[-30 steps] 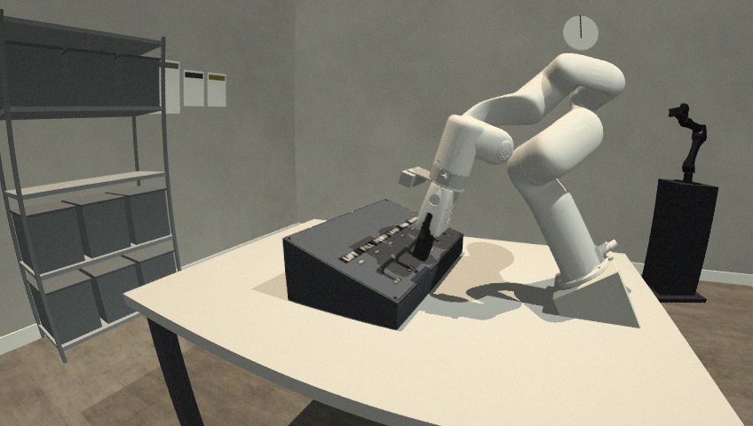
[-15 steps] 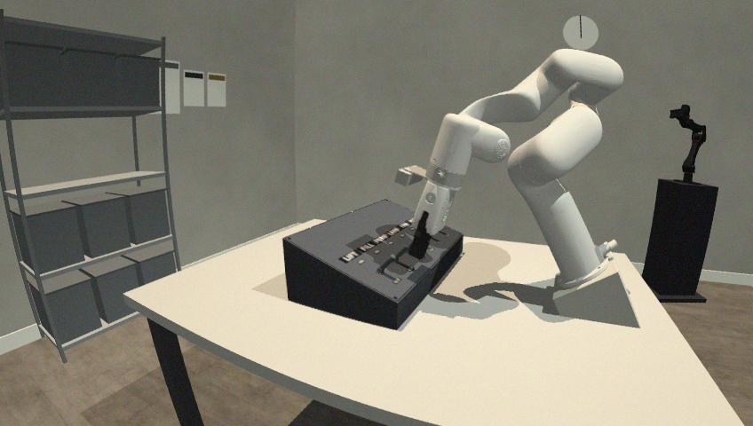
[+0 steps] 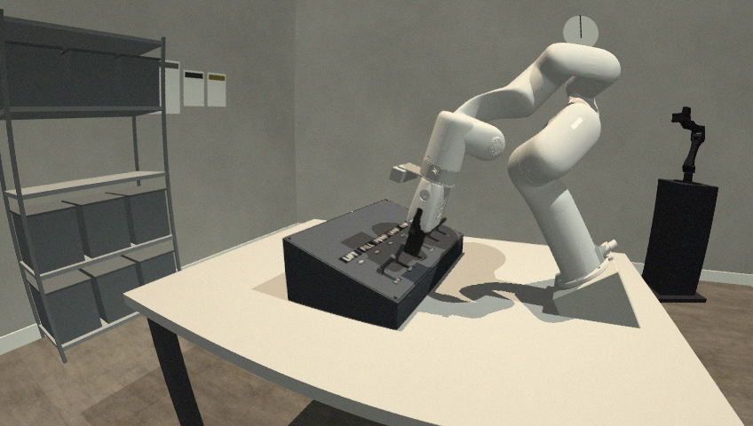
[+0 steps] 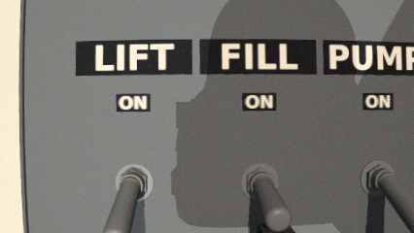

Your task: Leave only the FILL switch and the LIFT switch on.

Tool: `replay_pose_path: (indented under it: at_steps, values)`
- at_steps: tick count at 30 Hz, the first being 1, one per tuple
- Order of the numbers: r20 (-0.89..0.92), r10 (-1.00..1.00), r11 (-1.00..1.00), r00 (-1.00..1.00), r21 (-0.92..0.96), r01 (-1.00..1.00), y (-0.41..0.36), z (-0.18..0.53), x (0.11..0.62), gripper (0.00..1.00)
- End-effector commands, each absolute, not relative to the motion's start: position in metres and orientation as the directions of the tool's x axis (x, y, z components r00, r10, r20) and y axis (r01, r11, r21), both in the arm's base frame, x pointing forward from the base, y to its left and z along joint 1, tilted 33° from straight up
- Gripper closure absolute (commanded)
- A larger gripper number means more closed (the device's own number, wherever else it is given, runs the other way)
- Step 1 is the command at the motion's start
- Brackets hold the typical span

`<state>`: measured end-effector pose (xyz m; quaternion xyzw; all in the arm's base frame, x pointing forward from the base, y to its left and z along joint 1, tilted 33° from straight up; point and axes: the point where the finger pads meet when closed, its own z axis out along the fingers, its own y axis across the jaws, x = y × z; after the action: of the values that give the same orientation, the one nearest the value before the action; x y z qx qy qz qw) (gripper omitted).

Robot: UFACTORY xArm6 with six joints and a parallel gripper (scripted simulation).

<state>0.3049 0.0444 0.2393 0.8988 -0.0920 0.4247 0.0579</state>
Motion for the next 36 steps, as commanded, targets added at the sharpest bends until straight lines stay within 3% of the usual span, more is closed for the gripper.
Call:
replay_pose_path:
  at_steps: [1, 36]
  values:
    - [0.775, -0.117, -0.977, 0.621, 0.025, -0.214, 0.0444, 0.2423, 0.3071, 1.0]
    - [0.775, -0.117, -0.977, 0.621, 0.025, -0.214, 0.043, 0.2513, 0.3144, 1.0]
